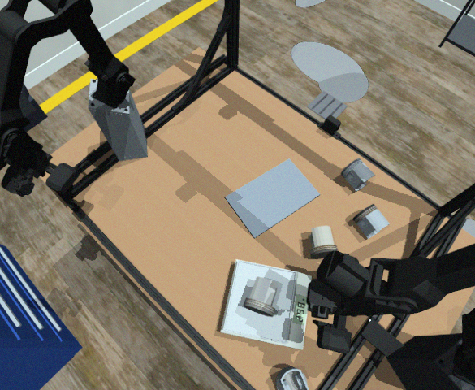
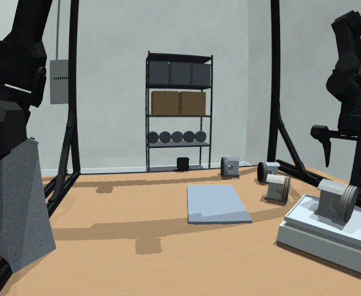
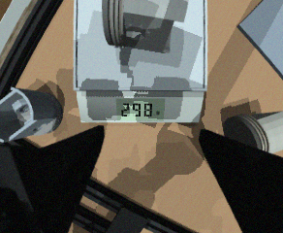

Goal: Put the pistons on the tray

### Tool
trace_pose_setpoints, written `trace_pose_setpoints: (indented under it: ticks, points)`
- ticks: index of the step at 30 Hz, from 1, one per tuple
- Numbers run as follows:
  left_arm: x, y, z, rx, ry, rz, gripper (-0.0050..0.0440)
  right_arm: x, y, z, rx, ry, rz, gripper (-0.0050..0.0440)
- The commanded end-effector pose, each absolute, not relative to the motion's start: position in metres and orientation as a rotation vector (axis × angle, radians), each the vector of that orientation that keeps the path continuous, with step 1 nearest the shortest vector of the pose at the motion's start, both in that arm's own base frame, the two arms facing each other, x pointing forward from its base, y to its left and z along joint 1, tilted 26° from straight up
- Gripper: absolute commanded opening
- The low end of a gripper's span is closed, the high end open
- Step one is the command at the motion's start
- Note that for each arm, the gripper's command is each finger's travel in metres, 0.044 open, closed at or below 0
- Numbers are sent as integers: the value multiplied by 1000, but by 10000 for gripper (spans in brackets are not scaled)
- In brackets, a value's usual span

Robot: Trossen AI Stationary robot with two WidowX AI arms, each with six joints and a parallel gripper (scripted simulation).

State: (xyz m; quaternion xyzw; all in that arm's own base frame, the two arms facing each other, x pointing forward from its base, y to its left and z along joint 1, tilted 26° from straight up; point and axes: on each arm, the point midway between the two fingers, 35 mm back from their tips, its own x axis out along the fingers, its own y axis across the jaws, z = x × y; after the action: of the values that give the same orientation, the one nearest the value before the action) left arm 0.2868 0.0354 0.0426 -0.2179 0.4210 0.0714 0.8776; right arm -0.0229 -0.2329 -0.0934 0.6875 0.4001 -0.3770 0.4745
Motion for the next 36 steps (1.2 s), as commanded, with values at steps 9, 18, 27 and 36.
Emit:
trace_pose_setpoints:
  ticks: [9, 18, 27, 36]
  points:
    - [287, 33, 40, -484, 797, 191, 378, -23, -233, -93, 1682, 978, -920, 440]
    - [286, 33, 38, -483, 808, 191, 378, -23, -233, -93, 1682, 978, -920, 440]
    - [287, 33, 38, -482, 815, 189, 378, -23, -233, -93, 1682, 978, -920, 440]
    - [287, 33, 38, -479, 816, 186, 378, -23, -233, -93, 1682, 978, -920, 440]
